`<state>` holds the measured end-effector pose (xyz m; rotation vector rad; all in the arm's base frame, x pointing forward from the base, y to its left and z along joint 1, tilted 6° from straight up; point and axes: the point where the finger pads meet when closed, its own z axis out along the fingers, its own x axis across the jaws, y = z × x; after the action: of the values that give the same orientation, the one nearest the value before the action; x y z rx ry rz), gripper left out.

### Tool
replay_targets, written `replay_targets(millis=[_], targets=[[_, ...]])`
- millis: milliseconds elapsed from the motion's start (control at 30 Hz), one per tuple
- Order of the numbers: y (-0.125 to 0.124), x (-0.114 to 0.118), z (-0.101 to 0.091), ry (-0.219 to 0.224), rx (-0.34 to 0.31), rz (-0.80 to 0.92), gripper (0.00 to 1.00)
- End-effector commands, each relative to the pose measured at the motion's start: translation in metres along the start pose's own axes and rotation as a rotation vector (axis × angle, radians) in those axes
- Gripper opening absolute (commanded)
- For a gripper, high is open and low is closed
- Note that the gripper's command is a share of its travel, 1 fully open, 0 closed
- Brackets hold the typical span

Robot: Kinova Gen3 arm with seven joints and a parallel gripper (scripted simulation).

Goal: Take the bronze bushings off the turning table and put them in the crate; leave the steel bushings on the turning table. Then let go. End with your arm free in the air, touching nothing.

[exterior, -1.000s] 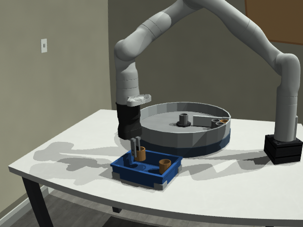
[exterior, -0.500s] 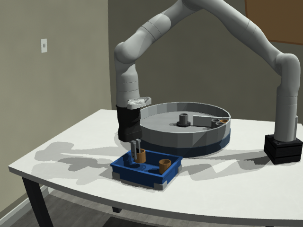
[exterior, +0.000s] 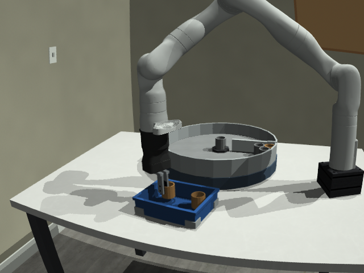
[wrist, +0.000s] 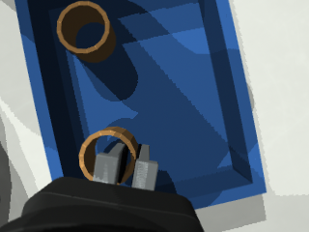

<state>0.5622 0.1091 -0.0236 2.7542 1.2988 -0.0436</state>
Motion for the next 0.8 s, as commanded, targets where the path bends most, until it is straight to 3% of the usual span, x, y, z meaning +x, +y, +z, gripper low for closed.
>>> replay_targets(millis=[0,767], targets=[[0.0003,0.0006,-0.0008,0.002,-0.001,0.0,0.0],[0.0004,0.0007,0.0083,0.002,-0.001,0.0,0.0]])
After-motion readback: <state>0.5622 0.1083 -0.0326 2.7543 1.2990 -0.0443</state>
